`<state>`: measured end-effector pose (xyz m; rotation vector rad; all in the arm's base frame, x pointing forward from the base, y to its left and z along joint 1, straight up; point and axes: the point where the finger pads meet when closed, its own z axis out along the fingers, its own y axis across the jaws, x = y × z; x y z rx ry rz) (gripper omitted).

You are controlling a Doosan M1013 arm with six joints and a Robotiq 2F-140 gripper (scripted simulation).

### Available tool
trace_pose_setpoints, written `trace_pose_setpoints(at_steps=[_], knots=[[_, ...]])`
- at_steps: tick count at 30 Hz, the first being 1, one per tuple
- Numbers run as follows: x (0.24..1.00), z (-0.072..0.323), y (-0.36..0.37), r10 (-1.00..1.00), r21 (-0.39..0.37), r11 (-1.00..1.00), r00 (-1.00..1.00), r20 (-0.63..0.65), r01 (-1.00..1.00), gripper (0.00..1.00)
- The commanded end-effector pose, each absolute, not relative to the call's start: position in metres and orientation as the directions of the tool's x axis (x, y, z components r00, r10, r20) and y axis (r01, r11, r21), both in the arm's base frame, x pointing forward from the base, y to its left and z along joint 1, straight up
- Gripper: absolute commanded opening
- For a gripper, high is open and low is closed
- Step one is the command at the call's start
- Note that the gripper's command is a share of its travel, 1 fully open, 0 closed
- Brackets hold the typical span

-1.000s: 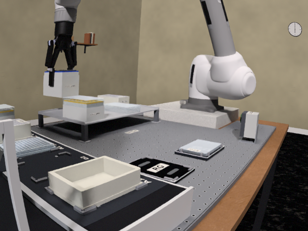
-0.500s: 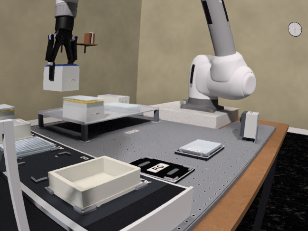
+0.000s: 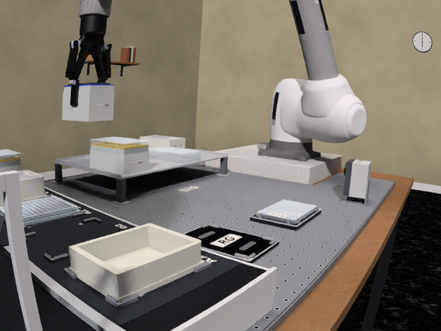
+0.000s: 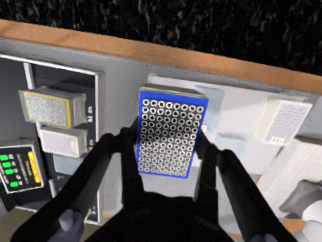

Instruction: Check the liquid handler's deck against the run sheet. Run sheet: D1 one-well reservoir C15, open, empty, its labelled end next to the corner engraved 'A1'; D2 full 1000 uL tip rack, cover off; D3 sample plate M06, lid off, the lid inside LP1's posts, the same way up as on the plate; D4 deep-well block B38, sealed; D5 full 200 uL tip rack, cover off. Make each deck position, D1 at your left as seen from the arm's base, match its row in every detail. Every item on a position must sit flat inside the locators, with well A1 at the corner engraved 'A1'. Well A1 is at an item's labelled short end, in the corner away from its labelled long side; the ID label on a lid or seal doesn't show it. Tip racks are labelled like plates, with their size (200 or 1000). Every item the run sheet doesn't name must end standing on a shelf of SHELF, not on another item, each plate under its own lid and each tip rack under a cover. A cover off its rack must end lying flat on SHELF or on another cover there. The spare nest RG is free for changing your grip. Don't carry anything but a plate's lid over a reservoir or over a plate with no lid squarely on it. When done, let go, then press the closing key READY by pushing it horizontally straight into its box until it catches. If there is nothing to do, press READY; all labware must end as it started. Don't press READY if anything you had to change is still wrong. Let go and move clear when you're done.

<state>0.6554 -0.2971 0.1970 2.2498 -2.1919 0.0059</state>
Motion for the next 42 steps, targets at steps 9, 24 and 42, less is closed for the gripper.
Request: trace_pose_setpoints(at_steps=[9, 24, 42], knots=[[0.656, 0.214, -0.297, -1.000, -0.003, -0.026, 0.026, 0.003, -1.000, 0.10], [0.656, 0.236, -0.297, -1.000, -0.003, -0.026, 0.026, 0.003, -1.000, 0.10], [0.655, 0.262, -0.297, -1.000, -0.003, -0.026, 0.026, 0.003, -1.000, 0.10]])
